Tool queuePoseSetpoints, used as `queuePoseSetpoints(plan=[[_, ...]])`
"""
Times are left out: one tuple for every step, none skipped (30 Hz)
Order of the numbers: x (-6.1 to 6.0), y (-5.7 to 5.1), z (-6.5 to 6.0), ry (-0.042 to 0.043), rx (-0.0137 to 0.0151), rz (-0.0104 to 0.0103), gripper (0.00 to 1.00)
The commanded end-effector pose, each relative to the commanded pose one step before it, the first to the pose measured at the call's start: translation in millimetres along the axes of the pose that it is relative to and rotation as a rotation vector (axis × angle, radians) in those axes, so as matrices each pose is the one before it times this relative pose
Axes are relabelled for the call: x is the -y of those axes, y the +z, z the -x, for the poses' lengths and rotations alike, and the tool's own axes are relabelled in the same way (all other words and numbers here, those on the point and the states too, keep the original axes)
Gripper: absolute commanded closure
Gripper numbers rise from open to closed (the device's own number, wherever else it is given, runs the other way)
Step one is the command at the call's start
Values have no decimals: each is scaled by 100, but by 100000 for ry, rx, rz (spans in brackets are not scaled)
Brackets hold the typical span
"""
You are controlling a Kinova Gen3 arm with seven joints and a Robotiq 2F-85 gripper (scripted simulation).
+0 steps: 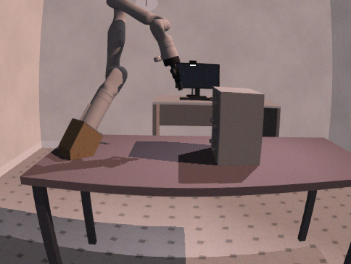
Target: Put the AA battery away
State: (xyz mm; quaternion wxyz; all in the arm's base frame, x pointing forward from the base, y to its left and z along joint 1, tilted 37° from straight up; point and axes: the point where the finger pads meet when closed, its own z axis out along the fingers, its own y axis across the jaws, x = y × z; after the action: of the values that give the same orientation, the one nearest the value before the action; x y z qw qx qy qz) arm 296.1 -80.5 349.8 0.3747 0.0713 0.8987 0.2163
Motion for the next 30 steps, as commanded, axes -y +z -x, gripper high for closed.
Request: queuePoseSetpoints(plan=[[548,-1679,161,873,-2792,-1623,100],[4,-665,-276,13,-2449,-18,100],[5,-669,-298,20,-2487,-22,100],[-4,-646,-299,-23,-2435,22,100],[0,-631,-316,-1,-2407,0,100],[3,-610,-326,18,-2350,-16,100],[-1,-576,-322,-8,-2251,6,100],[0,-541,-319,-6,-2144,3,100],[2,-505,-315,24,-2017,-16,100],[-1,-454,-293,-23,-1854,13,100],[1,-412,-279,18,-1686,-10,100],[-1,-357,-250,-17,-1494,8,100],[0,-310,-224,16,-1294,-7,100],[0,0,0,0,0,0,100],[0,0,0,0,0,0,100],[0,-255,-189,-8,-1086,3,100],[0,-204,-155,-7,-876,2,100],[0,-156,-121,3,-672,-1,100],[0,-112,-88,7,-480,-2,100],[0,-72,-57,6,-310,-2,100],[0,-39,-31,4,-169,-1,100],[0,-15,-12,2,-66,-1,100],[0,-2,-2,0,-10,0,100],[0,0,0,0,0,0,100],[0,0,0,0,0,0,100],[0,0,0,0,0,0,100],[0,0,0,0,0,0,100],[0,0,0,0,0,0,100],[0,0,0,0,0,0,100],[0,0,0,0,0,0,100]])
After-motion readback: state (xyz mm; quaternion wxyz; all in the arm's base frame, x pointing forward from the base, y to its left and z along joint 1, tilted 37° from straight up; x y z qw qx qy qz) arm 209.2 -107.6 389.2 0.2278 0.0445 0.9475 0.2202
